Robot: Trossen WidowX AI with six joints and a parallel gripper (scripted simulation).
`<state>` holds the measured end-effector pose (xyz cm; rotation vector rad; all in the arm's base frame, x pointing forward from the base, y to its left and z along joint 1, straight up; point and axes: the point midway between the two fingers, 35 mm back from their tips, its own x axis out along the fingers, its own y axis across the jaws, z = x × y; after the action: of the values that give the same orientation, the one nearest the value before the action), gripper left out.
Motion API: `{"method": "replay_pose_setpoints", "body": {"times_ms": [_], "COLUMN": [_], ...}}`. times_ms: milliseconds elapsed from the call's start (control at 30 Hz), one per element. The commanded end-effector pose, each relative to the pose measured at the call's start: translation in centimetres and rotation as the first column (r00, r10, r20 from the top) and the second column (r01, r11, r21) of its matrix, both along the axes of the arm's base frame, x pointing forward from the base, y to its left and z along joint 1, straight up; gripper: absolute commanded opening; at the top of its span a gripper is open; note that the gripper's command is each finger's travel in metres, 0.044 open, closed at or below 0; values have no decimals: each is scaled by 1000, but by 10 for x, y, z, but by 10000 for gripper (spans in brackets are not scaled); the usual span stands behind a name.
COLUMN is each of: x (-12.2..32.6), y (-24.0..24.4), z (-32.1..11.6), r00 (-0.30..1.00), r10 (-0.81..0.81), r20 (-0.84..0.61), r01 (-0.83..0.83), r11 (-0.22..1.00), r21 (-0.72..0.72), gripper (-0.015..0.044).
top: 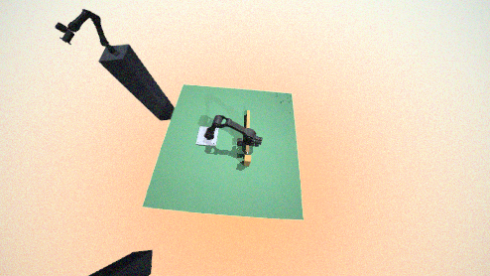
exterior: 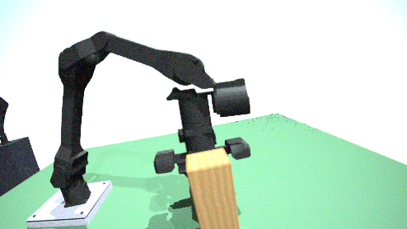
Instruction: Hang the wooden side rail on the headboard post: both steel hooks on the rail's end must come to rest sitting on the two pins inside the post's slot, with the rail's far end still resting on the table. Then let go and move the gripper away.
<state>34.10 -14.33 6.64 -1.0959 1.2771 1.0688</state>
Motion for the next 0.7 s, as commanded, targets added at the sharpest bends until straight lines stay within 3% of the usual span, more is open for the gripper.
{"method": "replay_pose_setpoints", "body": {"times_ms": [0,667], "x": [2,2], "y": [-1,-1], "z": [9,12], "r00": [1000,1000], "r10": [7,7], "r20": [20,20], "r01": [-7,-7], "r11": [1000,1000], "r21": [-7,-7], "gripper": [0,0]}}
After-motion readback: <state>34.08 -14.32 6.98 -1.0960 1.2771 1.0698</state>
